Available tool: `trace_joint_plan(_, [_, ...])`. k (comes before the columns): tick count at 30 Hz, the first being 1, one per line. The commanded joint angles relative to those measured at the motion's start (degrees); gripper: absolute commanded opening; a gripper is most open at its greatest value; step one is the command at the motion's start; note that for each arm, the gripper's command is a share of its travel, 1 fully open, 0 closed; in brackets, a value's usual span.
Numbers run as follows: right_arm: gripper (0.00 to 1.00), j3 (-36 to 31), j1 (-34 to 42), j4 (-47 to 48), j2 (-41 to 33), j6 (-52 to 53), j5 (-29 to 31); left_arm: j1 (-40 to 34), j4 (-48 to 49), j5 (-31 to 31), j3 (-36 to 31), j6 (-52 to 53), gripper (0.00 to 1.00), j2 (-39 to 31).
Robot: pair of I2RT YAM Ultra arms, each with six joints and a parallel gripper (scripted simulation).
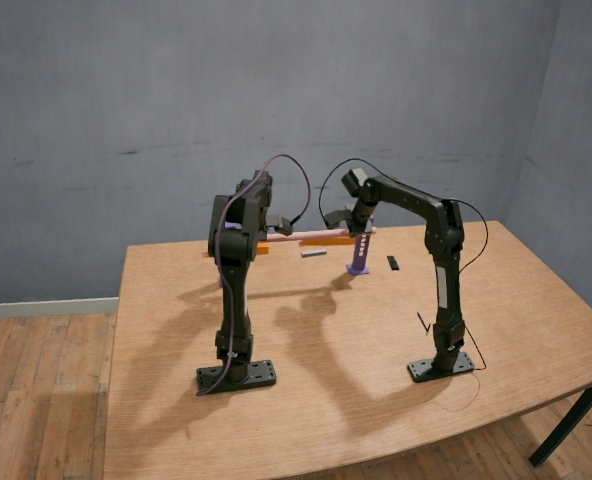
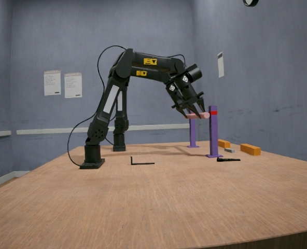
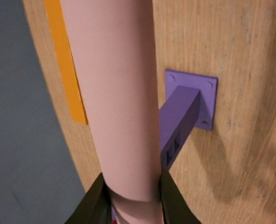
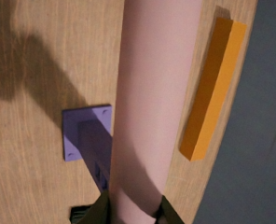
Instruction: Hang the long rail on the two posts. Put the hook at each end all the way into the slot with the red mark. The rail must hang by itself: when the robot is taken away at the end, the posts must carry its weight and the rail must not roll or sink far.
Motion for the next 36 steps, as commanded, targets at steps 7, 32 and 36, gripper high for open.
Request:
trace_joint_plan(7, [0.19, 3.4, -0.4, 0.8, -1.2, -1.1, 0.3, 0.6, 1.7, -0.4, 2.7, 0.5, 0.19, -0.9])
trace_joint_plan(32, [0.19, 1.4, -0.5, 3.3, -0.7, -1.0, -0.2, 0.8, 3.6, -0.6, 1.1, 0.7, 0.19, -0.3])
trace_joint_plan(36, [0.19, 1.4, -0.5, 3.3, -0.7, -1.0, -0.2, 0.8, 3.6, -0.6, 1.1, 0.7, 0.19, -0.3])
